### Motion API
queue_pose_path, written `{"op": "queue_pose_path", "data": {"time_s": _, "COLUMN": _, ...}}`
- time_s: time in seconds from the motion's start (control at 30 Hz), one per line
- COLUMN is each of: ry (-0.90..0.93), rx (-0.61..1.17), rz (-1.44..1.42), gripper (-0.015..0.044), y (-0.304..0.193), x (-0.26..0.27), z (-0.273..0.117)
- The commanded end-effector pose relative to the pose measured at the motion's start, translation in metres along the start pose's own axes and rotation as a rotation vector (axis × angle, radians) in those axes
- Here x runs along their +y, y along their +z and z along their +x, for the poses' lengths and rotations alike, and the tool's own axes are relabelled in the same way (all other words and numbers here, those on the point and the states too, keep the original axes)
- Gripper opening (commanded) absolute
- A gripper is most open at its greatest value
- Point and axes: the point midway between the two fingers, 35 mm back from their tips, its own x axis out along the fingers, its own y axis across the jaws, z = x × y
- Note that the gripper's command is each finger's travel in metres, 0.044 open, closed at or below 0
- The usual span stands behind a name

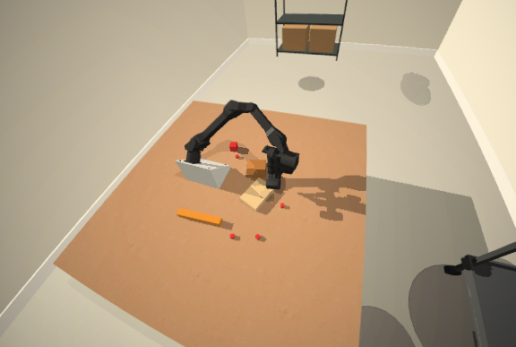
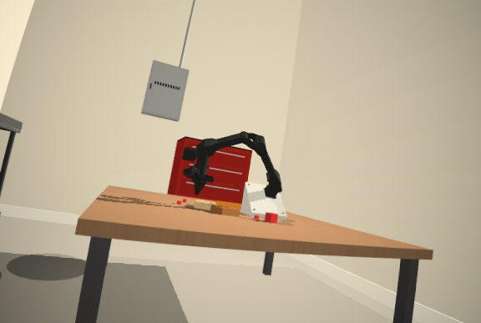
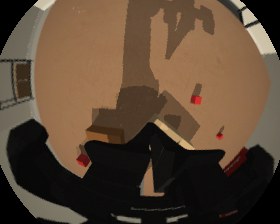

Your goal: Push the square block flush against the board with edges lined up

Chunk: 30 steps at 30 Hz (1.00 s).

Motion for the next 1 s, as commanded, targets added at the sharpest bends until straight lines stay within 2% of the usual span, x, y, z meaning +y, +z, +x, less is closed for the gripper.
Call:
{"op": "queue_pose_path", "data": {"time_s": 0.0, "ry": 0.003, "rx": 0.005, "rz": -0.135, "gripper": 0.0, "y": -0.005, "x": 0.005, "z": 0.002}}
{"op": "queue_pose_path", "data": {"time_s": 0.77, "ry": 0.012, "rx": 0.008, "rz": -0.936, "gripper": 0.0, "y": -0.029, "x": 0.031, "z": 0.003}}
{"op": "queue_pose_path", "data": {"time_s": 0.97, "ry": 0.012, "rx": 0.009, "rz": -0.94, "gripper": 0.0, "y": -0.029, "x": 0.031, "z": 0.006}}
